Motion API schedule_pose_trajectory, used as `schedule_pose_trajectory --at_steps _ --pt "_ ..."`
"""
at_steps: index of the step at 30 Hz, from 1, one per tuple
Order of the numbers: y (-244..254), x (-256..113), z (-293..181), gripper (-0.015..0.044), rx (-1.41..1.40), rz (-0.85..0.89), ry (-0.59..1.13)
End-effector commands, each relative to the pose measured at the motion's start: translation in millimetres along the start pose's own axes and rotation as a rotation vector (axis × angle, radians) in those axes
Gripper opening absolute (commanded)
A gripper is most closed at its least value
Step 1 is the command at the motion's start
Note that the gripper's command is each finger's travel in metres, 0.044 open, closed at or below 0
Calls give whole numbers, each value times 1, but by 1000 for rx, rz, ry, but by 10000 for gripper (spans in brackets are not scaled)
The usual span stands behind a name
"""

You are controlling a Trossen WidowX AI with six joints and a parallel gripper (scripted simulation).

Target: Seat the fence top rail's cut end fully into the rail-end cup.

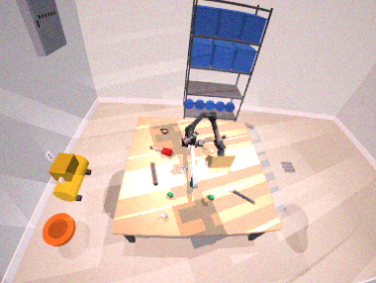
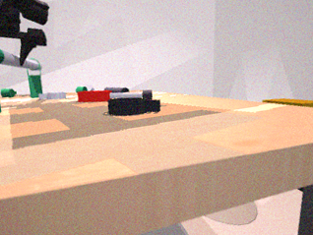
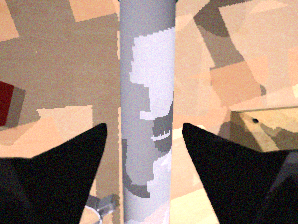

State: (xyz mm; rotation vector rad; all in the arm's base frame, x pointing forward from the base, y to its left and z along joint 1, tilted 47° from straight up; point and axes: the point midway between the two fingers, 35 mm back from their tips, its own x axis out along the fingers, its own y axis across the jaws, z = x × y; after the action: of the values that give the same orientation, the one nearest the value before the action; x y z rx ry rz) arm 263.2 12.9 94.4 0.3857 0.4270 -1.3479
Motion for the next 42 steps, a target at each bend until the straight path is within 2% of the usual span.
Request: schedule_pose_trajectory --at_steps 1,2,9,14,20,42 --pt "1 -12 -8 420 4 2 7" --pt "1 -15 -10 440 4 2 8" --pt "-2 -42 -25 440 4 -2 6" --pt "-2 -41 -24 440 -10 6 6" --pt "-4 -80 -27 440 -81 62 39" --pt "-4 -80 -27 440 -81 62 39"
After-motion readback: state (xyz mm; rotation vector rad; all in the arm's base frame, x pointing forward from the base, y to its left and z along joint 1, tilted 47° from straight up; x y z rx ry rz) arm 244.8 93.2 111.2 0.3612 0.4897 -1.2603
